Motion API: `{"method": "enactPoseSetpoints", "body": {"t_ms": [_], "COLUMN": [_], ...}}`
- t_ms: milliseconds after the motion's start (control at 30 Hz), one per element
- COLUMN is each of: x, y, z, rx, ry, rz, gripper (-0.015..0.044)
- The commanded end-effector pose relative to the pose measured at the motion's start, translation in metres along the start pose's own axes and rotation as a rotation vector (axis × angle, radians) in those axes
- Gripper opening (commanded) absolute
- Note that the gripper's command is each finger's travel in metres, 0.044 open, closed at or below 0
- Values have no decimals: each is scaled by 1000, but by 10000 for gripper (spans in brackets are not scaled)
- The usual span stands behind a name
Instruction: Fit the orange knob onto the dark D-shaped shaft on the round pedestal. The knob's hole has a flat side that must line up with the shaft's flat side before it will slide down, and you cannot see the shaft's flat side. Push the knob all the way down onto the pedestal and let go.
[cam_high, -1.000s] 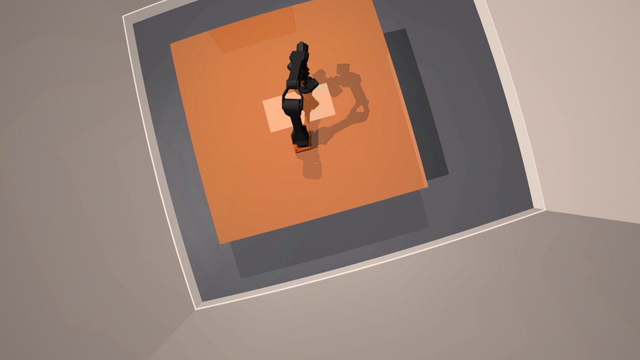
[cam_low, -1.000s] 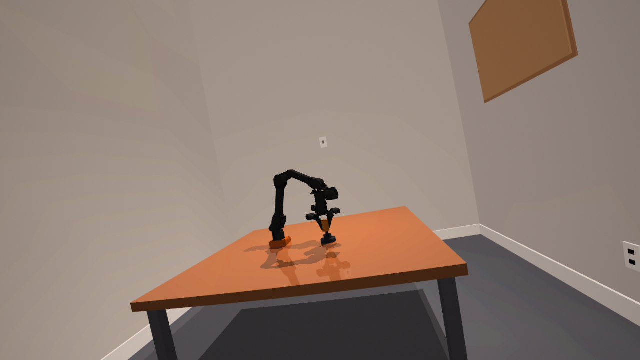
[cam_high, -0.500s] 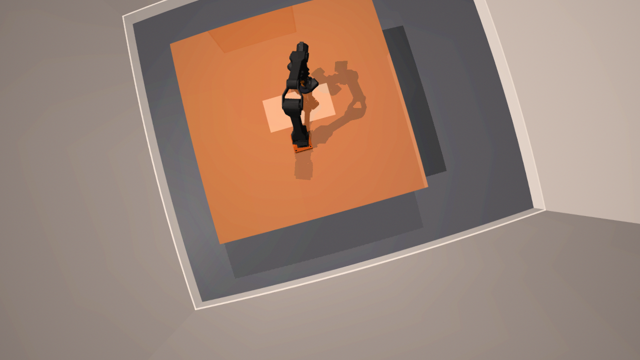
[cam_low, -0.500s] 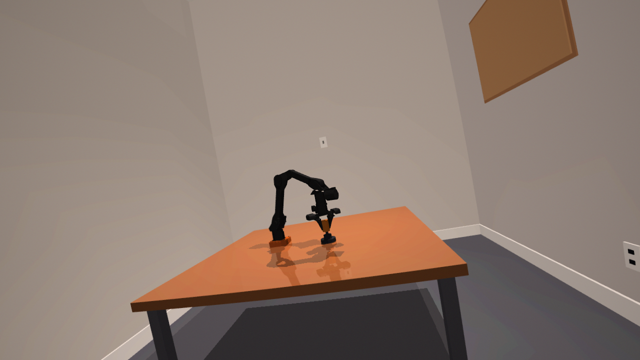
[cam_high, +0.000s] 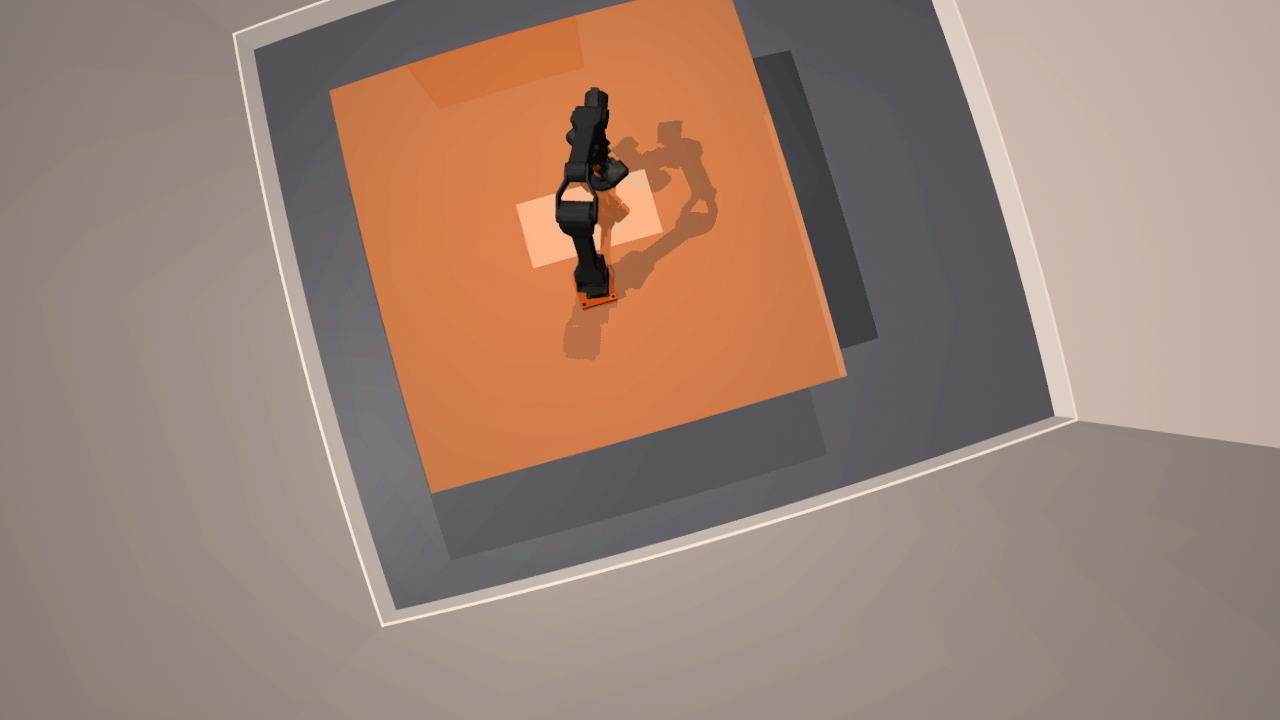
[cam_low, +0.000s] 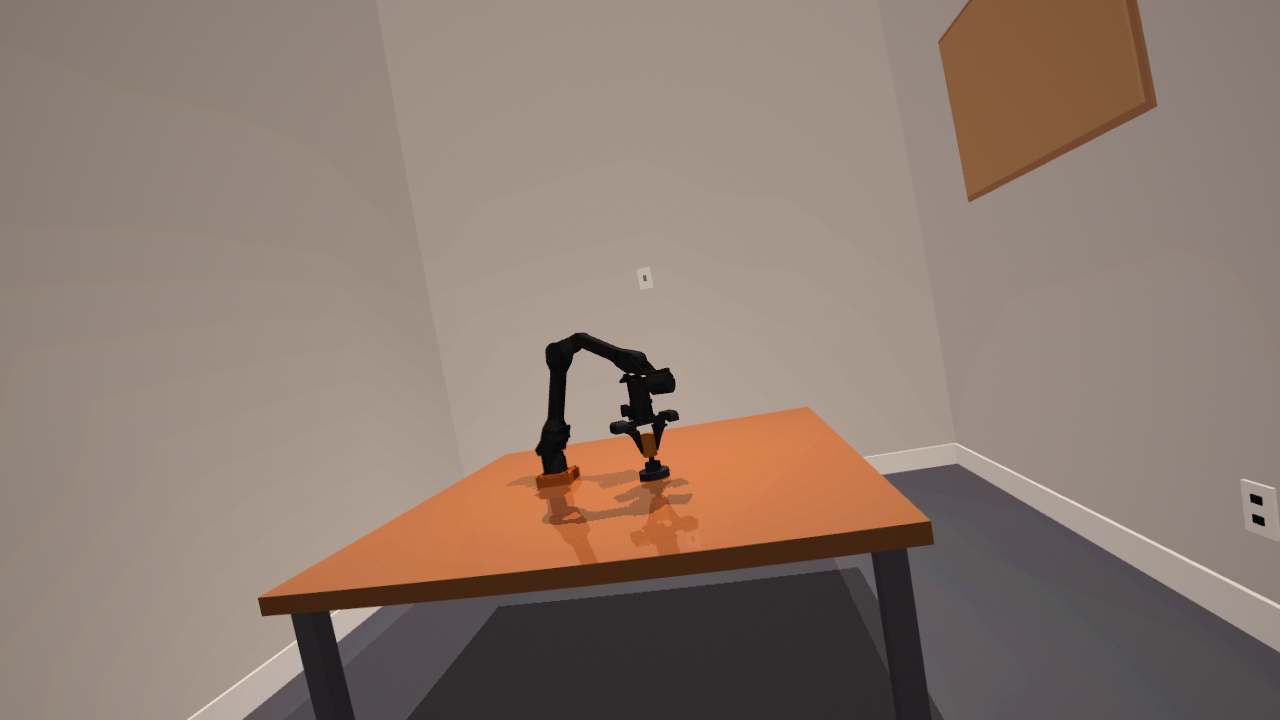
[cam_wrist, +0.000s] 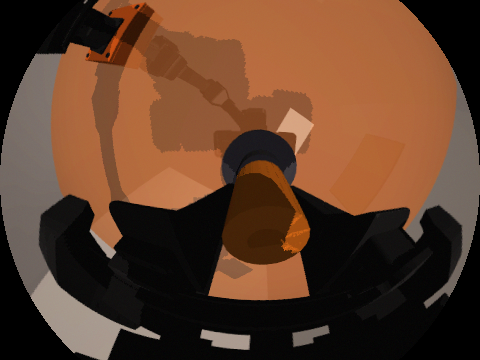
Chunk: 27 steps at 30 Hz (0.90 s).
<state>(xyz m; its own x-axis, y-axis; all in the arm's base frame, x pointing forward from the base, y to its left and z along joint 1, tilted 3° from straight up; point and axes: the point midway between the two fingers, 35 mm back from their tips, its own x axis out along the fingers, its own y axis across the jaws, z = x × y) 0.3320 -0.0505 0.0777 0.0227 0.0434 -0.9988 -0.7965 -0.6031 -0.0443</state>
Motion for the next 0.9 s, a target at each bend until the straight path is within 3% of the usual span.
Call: {"method": "enactPoseSetpoints", "body": {"t_ms": [0,867], "x": [-4,0], "y": [0,1], "z": [0,1], "rx": [-3,-55], "ry": [2,2], "rz": [-1,-1], "gripper": [0,0]}}
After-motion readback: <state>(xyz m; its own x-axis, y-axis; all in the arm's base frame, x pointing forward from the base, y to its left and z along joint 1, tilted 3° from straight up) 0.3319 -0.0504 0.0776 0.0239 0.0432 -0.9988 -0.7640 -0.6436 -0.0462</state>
